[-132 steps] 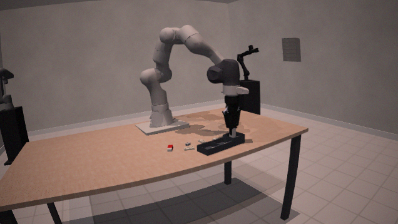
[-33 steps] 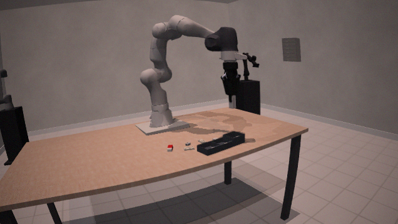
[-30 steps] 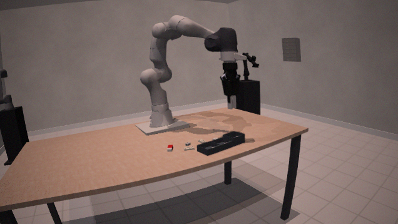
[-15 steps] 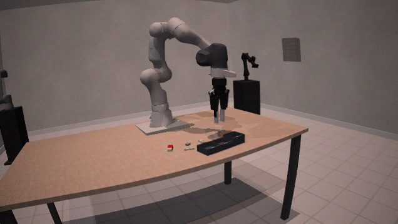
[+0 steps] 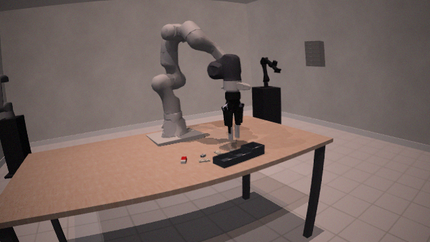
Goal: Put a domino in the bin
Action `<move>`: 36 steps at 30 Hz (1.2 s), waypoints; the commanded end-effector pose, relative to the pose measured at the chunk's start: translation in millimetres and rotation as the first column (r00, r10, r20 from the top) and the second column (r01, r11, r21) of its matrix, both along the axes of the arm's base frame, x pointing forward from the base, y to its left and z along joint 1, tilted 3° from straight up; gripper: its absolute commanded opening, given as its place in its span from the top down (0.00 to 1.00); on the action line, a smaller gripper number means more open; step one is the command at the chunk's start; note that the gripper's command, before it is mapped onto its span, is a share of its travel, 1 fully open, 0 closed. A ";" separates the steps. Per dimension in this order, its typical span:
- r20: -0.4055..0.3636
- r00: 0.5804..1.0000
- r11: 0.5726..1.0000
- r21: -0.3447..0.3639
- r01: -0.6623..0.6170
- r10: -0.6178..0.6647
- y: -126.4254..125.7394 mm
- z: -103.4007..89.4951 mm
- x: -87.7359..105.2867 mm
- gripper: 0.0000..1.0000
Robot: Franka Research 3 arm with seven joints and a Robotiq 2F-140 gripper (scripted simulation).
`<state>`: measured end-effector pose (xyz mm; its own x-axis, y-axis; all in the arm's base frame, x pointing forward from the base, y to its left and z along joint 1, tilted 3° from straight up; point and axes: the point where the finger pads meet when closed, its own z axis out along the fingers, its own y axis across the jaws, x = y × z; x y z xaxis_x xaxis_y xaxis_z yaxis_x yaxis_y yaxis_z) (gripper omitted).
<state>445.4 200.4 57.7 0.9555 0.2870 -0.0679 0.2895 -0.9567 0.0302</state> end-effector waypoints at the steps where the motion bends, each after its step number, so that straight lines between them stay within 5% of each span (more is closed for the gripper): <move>1: 0.017 1.000 1.000 0.005 0.004 -0.005 0.5 0.8 7.4 0.75; 31: 0.017 1.000 1.000 0.005 0.004 -0.005 -1.3 1.0 2.5 0.75; 36: 0.017 1.000 1.000 0.005 0.004 -0.005 -2.1 -18.9 1.4 0.75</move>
<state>445.7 199.0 49.1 0.9566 0.2861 -0.0557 0.2880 -0.9572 0.0300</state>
